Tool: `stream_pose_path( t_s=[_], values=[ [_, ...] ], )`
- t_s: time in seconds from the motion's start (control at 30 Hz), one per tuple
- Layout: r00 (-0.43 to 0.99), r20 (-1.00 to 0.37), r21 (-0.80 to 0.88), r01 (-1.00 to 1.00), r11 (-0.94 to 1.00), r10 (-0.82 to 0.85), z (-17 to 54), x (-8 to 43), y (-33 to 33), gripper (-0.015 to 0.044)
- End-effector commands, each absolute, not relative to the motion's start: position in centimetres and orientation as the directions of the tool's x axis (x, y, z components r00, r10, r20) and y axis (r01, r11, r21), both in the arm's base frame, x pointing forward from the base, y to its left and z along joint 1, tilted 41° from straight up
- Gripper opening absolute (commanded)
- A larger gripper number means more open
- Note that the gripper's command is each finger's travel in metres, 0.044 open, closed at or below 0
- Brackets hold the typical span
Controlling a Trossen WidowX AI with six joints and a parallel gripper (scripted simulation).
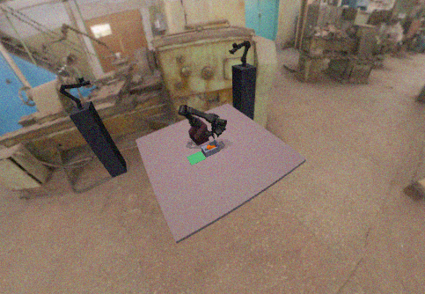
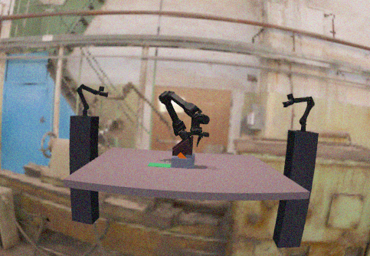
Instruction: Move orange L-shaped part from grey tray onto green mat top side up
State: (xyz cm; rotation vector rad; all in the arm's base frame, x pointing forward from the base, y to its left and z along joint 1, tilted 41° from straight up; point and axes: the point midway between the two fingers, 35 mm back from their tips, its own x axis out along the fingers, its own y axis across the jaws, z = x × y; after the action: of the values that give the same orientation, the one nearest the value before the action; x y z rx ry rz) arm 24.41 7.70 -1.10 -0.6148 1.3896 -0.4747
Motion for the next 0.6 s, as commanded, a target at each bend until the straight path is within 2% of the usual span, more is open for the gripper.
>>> stream_pose_path(
  t_s=[0.0, 0.3, 0.33, 0.43, 0.57],
  values=[
    [0.132, -0.755, -0.652, -0.048, 0.757, -0.642, -1.1, 24.4, 7.7, 0.0180],
    [0.132, -0.755, -0.652, -0.048, 0.757, -0.642, -1.1, 24.4, 7.7, 0.0180],
    [0.132, -0.755, -0.653, -0.062, 0.755, -0.642, -1.1, 24.4, 7.7, 0.0206],
    [0.132, -0.756, -0.654, -0.185, 0.733, -0.641, -0.7, 24.6, 7.3, 0.0280],
    [0.131, -0.757, -0.616, -0.469, 0.633, -0.640, 0.4, 25.0, 6.3, 0.0280]
  ],
)
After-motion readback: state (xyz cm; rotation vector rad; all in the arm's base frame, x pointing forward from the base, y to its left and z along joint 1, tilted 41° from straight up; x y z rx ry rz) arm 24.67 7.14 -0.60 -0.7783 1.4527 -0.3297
